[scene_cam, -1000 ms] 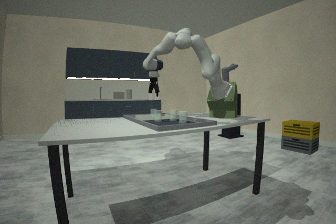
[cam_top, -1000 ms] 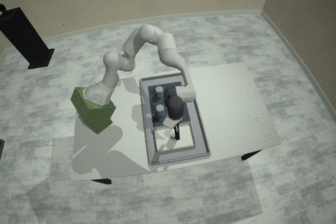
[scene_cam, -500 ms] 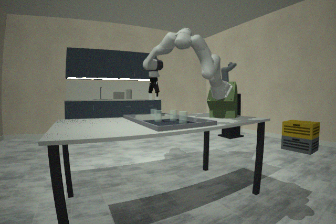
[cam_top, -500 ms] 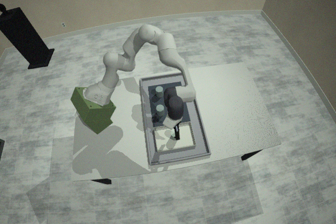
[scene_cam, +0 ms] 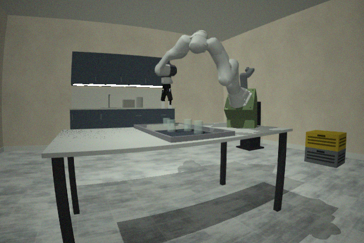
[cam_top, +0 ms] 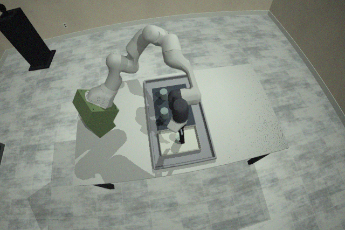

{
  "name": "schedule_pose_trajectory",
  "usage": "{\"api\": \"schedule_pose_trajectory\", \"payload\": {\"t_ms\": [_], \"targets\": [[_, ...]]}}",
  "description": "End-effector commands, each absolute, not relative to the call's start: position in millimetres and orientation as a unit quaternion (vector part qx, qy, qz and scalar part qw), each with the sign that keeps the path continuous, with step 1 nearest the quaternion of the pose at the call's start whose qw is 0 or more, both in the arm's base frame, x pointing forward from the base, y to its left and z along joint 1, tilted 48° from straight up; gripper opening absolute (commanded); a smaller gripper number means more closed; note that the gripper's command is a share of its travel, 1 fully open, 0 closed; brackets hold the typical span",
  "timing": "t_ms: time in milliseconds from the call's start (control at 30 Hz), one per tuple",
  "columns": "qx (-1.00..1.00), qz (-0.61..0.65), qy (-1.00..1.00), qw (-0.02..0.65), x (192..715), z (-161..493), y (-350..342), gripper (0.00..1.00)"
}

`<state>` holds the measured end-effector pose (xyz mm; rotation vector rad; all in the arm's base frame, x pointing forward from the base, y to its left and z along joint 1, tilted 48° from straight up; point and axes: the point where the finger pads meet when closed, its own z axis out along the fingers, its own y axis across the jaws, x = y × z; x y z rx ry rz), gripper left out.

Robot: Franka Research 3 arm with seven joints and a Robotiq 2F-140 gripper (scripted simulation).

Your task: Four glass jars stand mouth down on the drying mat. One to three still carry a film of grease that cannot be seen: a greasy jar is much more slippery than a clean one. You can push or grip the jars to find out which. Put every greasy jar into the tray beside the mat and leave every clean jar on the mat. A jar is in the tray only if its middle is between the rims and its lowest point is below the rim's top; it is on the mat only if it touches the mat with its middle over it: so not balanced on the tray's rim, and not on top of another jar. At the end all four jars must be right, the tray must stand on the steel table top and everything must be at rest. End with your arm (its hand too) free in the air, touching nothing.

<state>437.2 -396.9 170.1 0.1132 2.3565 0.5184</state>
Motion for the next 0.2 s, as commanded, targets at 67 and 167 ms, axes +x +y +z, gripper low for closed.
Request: {"api": "schedule_pose_trajectory", "payload": {"t_ms": [67,167], "targets": [[0.045,0.202,0.912,0.354,436.0,170.9,-397.1,1.00],[0.045,0.202,0.912,0.354,436.0,170.9,-397.1,1.00]]}}
